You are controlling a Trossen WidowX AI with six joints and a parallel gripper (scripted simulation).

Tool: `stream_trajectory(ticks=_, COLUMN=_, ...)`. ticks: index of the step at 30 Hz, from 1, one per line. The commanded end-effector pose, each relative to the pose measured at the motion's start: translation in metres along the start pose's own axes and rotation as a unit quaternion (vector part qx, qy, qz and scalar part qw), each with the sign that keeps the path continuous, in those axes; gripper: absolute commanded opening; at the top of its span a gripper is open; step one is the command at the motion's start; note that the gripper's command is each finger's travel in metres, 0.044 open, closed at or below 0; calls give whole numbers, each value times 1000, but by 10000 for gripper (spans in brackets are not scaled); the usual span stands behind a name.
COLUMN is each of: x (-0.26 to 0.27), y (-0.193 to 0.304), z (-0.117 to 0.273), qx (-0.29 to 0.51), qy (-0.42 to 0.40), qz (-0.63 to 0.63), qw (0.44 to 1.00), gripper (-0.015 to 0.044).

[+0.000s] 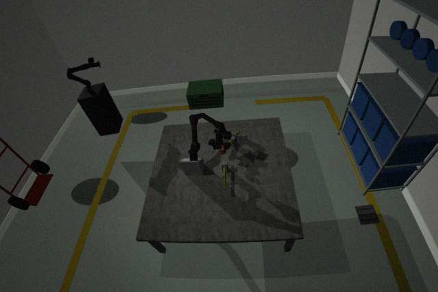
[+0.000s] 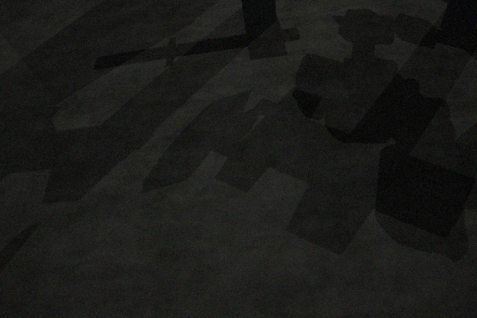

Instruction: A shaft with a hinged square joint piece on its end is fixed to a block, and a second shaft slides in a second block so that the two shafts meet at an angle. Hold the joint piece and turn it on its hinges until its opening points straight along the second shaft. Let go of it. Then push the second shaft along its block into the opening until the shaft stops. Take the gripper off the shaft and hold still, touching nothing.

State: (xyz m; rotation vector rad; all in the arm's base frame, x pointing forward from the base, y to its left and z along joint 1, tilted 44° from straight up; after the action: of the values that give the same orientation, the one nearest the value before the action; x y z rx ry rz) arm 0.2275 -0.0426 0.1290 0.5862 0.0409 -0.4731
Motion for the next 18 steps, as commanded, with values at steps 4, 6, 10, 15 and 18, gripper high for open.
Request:
stream_trajectory(ticks=4, x=-1, y=0, z=-1, qx=-4, qy=-2, qz=-25, qw=1000, gripper=440)
stream_trajectory(ticks=6, x=1, y=1, z=-8, qx=-5, qy=-2, qz=-25, qw=1000, gripper=440)
stream_trajectory(ticks=10, x=3, y=5, z=-27, qx=-5, qy=-3, qz=-25, qw=1000, gripper=440)
stream_trajectory(ticks=15, x=3, y=11, z=-52, qx=-5, qy=-3, qz=-25, qw=1000, gripper=440)
stream_trajectory(ticks=18, x=2, y=14, z=-66, qx=-4, qy=-2, qz=-25, qw=1000, gripper=440)
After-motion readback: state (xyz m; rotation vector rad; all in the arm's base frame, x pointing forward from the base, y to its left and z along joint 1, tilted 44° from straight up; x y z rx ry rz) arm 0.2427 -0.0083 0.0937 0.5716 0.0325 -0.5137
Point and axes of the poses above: the point midway between the two fingers, 35 mm back from their tips, its own z axis back along the fingers, its own x axis across the jaws, y = z × x, the point moved 3 cm from there along z, back along the fingers, and after that the axes turned 1 degree about z, right-handed, at the moved point
